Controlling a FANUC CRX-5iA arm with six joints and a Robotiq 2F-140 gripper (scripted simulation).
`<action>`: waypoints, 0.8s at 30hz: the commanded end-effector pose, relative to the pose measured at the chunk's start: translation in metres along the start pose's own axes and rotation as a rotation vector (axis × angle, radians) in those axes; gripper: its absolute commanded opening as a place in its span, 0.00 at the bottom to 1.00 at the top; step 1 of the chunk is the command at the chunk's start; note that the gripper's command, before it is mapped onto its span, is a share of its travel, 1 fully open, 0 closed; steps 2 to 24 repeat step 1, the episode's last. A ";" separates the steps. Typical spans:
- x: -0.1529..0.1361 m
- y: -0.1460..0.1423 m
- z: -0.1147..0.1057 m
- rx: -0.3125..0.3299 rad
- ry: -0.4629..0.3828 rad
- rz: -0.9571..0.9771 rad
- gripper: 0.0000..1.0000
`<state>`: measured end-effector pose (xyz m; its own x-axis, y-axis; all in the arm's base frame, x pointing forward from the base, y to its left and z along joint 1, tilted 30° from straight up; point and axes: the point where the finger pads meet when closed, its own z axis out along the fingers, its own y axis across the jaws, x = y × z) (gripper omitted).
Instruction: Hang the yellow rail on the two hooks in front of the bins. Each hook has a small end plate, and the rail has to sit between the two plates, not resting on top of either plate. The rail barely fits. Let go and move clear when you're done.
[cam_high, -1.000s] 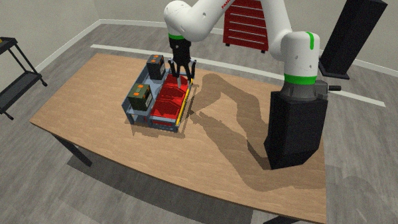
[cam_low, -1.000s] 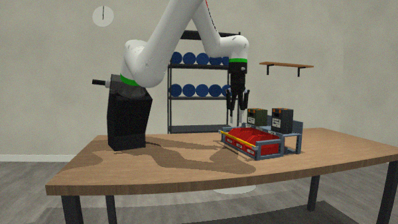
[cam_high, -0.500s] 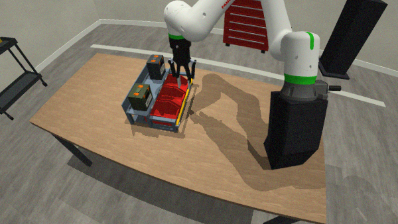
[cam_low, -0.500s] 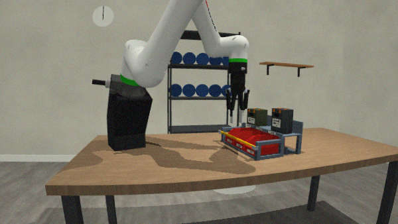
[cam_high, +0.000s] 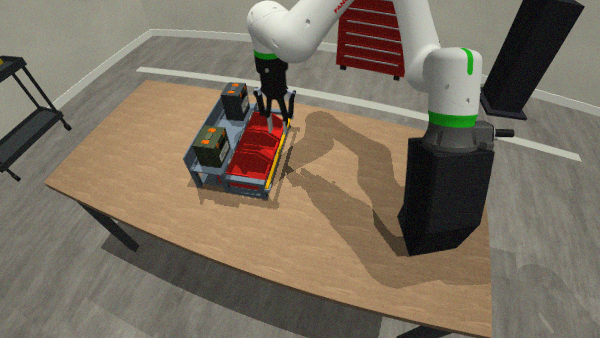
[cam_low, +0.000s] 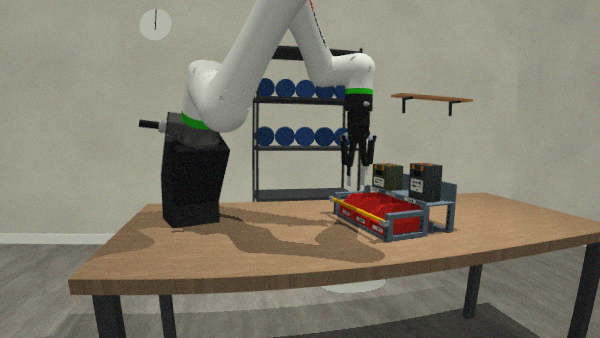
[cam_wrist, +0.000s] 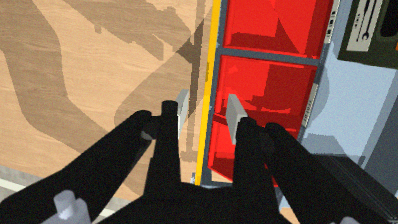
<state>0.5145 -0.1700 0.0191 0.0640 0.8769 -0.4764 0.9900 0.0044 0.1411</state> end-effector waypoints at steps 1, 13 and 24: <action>0.000 0.000 0.000 0.000 0.000 0.000 0.30; 0.000 0.000 0.000 0.000 0.000 0.000 0.30; 0.000 0.000 0.000 0.000 0.000 0.000 0.30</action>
